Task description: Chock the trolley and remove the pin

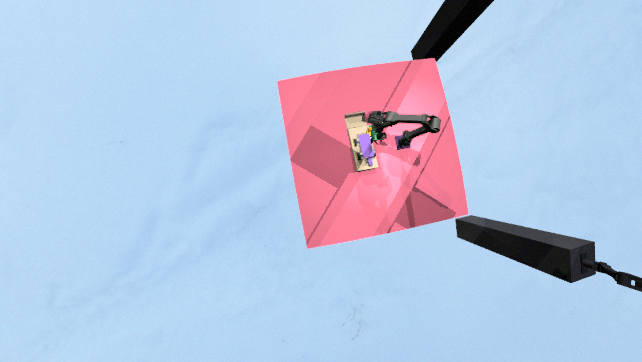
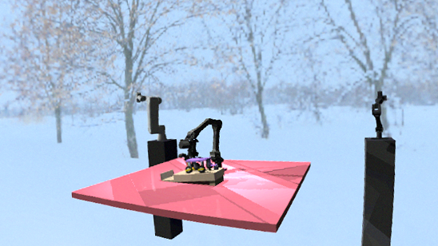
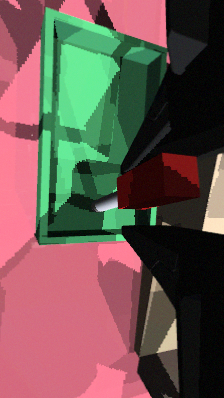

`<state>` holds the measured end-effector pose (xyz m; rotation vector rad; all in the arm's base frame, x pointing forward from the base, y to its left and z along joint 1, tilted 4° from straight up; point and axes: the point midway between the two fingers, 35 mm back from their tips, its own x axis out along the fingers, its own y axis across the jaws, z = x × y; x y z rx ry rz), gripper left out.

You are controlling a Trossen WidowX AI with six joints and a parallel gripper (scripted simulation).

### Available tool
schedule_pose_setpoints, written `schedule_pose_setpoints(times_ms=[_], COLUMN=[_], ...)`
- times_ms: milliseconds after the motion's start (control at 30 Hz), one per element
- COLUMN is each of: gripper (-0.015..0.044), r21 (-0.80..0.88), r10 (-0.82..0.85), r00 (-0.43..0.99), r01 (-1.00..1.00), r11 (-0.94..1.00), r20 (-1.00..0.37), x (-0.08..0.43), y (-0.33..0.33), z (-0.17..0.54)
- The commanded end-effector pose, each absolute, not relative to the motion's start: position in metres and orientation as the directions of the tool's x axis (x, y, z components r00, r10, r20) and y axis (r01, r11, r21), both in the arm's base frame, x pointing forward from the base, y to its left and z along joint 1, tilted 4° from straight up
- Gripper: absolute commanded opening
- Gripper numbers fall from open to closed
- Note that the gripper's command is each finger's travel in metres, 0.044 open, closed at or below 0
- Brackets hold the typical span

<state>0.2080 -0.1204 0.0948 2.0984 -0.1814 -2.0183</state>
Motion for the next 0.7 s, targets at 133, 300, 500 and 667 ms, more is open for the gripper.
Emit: schedule_pose_setpoints(times_ms=[133,300,500,667], gripper=[0.0190,0.0190,0.0190,0.0190], r21=[0.250,0.250,0.250,0.249], r10=[-0.247,-0.247,-0.247,-0.247], r00=[0.047,0.047,0.047,0.047], r01=[0.066,0.066,0.066,0.066], r11=[-0.966,-0.966,-0.966,-0.966], r20=[-0.968,-0.968,-0.968,-0.968], x=[0.208,0.208,0.208,0.207], y=[-0.116,-0.113,-0.109,-0.106], z=[0.092,0.091,0.089,0.087])
